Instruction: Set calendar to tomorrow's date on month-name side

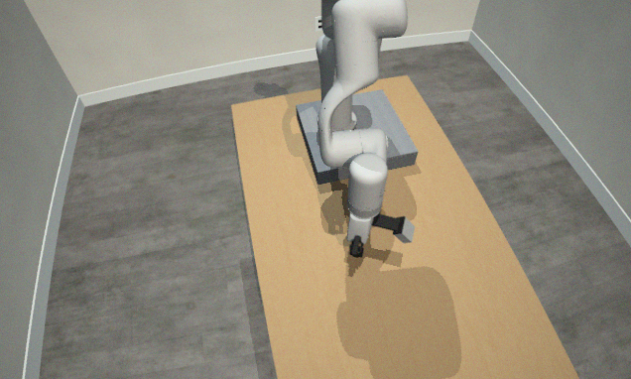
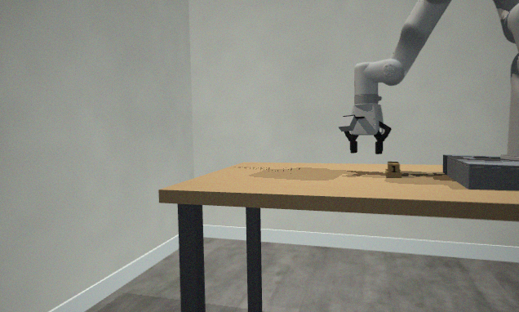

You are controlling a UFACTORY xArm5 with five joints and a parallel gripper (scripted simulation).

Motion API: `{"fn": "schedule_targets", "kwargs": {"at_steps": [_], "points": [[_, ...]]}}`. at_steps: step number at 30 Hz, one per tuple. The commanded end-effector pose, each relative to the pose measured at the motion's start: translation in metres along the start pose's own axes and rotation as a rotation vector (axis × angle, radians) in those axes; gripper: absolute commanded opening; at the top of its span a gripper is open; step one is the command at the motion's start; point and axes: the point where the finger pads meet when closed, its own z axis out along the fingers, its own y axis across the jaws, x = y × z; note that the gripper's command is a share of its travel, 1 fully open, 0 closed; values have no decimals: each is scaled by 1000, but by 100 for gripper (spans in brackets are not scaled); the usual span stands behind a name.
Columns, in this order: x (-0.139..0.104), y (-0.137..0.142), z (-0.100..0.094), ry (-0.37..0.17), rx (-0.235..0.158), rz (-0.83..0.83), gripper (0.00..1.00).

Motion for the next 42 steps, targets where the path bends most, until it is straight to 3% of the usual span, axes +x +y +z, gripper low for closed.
{"fn": "schedule_targets", "kwargs": {"at_steps": [1, 34, 42], "points": [[1, 1, -1, 1, -3, 0, 100], [1, 1, -1, 1, -3, 0, 100], [1, 1, -11, 1, -3, 0, 100]]}}
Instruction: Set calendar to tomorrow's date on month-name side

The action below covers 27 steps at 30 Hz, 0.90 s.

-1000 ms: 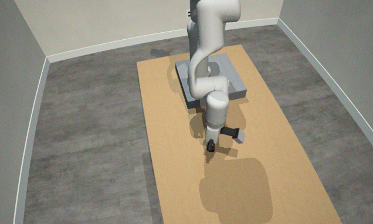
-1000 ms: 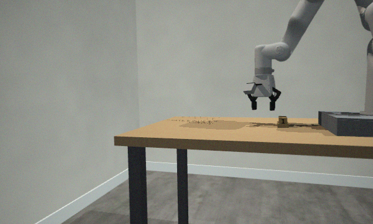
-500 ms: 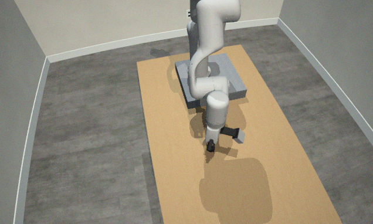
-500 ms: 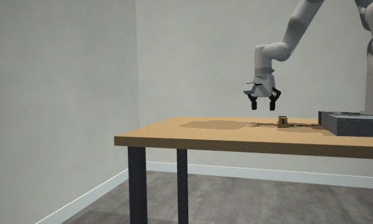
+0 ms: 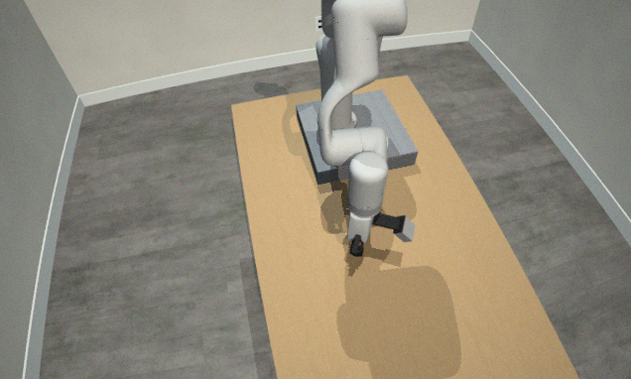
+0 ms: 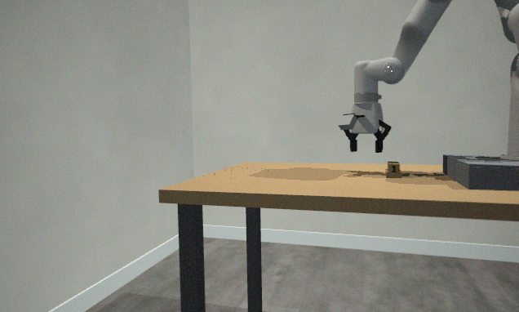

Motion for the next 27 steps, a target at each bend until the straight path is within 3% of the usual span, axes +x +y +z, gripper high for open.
{"fn": "schedule_targets", "kwargs": {"at_steps": [1, 12, 27], "points": [[1, 1, -9, 1, -3, 0, 100], [1, 1, -53, 1, -3, 0, 100], [1, 1, -57, 1, -3, 0, 100]]}}
